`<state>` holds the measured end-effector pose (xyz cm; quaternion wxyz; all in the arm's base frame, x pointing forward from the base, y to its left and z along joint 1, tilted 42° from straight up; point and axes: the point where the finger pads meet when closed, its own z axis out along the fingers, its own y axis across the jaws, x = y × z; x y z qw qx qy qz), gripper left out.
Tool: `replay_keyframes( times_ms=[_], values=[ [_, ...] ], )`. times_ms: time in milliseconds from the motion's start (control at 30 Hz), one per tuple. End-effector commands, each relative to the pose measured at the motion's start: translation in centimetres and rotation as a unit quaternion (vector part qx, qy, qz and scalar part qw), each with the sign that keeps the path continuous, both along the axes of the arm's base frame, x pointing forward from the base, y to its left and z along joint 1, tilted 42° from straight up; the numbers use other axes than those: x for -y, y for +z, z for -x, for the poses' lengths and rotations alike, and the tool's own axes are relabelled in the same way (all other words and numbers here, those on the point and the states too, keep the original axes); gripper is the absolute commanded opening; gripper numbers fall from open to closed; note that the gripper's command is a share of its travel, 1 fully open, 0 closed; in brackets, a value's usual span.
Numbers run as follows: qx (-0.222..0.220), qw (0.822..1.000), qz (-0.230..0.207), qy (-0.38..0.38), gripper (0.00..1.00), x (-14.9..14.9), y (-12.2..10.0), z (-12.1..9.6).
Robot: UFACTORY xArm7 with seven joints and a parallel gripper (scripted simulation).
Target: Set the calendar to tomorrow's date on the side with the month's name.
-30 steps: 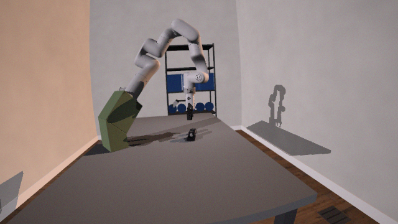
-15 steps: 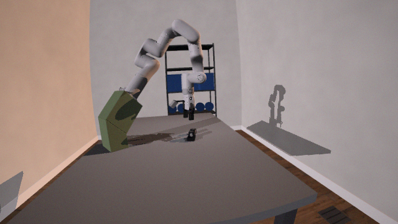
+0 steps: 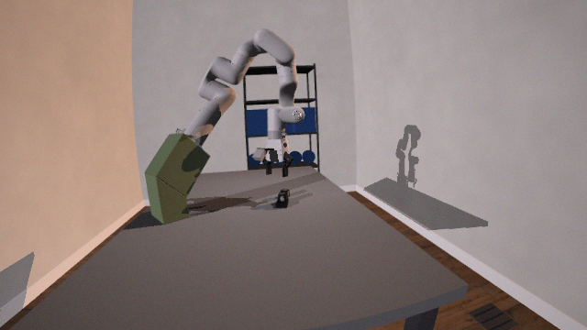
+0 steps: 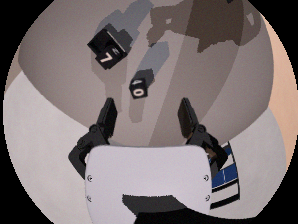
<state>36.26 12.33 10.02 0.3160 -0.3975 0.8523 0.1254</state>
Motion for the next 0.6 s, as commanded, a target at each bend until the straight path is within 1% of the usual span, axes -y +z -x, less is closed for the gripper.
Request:
replay_keyframes(
  times_ms=[0,167,233,267,333,500,567],
  values=[
    [0.041,0.996,0.036,0.066,1.00,0.15,-0.07,-0.02],
    [0.081,0.985,0.074,0.130,1.00,0.24,-0.10,-0.11],
    [0.081,0.985,0.074,0.130,1.00,0.24,-0.10,-0.11],
    [0.104,0.976,0.096,0.167,1.00,0.29,-0.09,-0.19],
    [0.112,0.972,0.104,0.180,1.00,0.30,-0.08,-0.23],
    [0.152,0.948,0.140,0.243,1.00,0.34,-0.01,-0.43],
    [0.170,0.934,0.157,0.272,1.00,0.35,0.04,-0.54]
  ],
)
